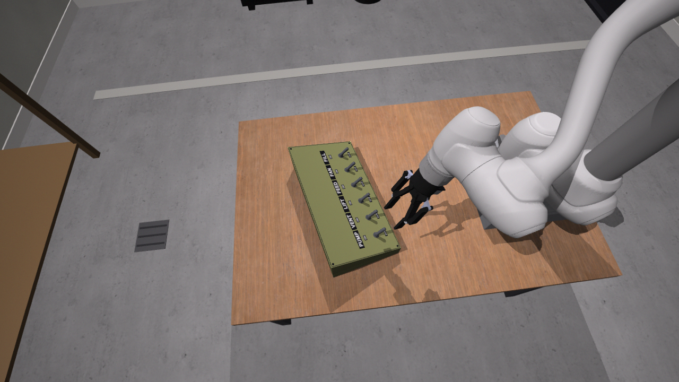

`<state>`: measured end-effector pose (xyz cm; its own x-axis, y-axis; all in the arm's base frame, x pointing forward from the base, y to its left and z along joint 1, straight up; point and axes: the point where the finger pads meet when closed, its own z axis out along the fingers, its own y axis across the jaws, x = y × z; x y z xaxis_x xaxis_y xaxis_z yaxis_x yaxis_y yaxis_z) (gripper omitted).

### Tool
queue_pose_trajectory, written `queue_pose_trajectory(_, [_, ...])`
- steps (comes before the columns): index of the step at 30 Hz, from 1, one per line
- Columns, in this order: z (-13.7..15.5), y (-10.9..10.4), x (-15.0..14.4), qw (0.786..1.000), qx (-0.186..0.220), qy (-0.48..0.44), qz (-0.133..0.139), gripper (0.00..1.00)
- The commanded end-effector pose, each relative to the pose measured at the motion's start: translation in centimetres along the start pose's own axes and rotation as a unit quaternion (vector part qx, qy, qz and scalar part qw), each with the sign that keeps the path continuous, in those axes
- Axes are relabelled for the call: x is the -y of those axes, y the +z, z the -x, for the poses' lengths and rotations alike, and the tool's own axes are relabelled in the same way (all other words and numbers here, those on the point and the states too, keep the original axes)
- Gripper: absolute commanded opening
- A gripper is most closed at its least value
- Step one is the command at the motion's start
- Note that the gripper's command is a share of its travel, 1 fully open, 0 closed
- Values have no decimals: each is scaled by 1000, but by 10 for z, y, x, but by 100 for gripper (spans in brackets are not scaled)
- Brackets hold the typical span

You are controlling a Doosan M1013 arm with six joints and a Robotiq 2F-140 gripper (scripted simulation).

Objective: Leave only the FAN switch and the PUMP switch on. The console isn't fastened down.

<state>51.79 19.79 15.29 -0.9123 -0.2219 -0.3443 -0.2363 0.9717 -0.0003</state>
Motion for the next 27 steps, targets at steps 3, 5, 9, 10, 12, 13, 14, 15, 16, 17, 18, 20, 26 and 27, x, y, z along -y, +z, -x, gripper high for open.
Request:
queue_pose_trajectory(3, [32, 1, -6, 1000, -1, 1, -3, 50])
queue_pose_trajectory(5, [35, 1, -7, 1000, -1, 1, -3, 50])
queue_pose_trajectory(9, [35, 2, -7, 1000, -1, 1, -3, 100])
queue_pose_trajectory(10, [35, 2, -7, 1000, -1, 1, -3, 100])
queue_pose_trajectory(12, [35, 4, -7, 1000, -1, 1, -3, 100])
queue_pose_trajectory(13, [35, 6, -7, 1000, -1, 1, -3, 100])
queue_pose_trajectory(14, [35, 8, -7, 1000, -1, 1, -3, 100])
queue_pose_trajectory(15, [35, 10, -7, 1000, -1, 1, -3, 100])
queue_pose_trajectory(16, [35, 13, -7, 1000, -1, 1, -3, 100])
queue_pose_trajectory(17, [35, 17, -7, 1000, -1, 1, -3, 100])
queue_pose_trajectory(18, [35, 20, -7, 1000, -1, 1, -3, 100])
queue_pose_trajectory(20, [35, 29, -7, 1000, -1, 1, -3, 100])
queue_pose_trajectory(26, [35, 46, -6, 1000, -1, 1, -3, 100])
queue_pose_trajectory(27, [35, 50, -6, 1000, -1, 1, -3, 100])
